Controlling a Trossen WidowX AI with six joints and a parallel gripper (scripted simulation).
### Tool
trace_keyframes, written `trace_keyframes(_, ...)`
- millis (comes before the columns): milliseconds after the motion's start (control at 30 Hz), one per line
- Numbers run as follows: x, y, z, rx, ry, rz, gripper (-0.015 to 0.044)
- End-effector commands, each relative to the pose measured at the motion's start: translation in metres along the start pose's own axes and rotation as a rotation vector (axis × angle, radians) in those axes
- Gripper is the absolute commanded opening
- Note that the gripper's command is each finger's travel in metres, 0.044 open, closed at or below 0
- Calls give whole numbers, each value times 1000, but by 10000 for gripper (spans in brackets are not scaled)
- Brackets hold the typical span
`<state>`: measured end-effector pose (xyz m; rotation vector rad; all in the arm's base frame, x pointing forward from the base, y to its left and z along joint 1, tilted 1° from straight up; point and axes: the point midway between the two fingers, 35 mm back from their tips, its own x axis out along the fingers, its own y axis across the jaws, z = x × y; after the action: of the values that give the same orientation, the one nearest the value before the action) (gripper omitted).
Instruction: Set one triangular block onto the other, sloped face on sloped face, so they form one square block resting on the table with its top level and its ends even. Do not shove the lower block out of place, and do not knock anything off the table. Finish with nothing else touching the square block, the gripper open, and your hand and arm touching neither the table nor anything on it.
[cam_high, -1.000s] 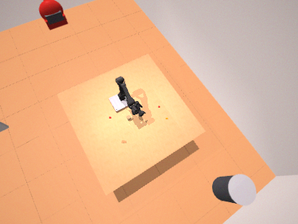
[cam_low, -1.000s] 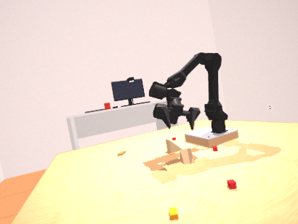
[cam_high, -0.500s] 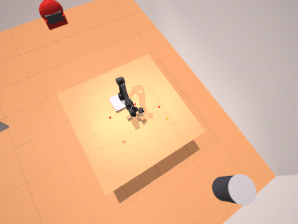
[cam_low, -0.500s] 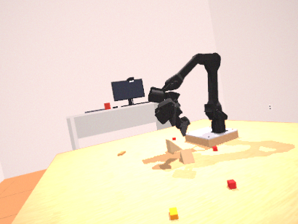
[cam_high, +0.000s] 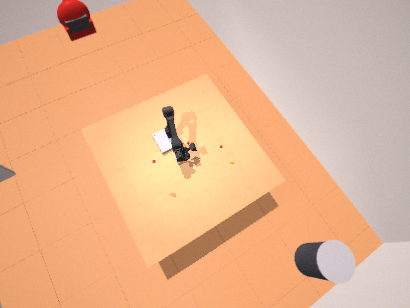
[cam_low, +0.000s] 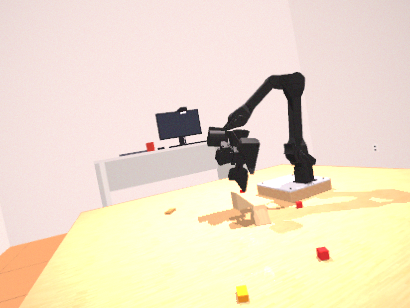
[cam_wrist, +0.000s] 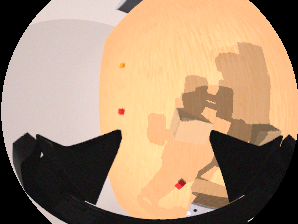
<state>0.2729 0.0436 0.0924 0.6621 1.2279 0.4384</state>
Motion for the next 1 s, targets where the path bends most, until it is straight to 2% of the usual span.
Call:
trace_keyframes(0, -6, -28, -15, -660, 21, 24, 440)
trace_keyframes(467, -15, -46, -25, -1331, 7, 41, 440)
trace_keyframes(967, -15, -46, -25, -1344, 6, 41, 440)
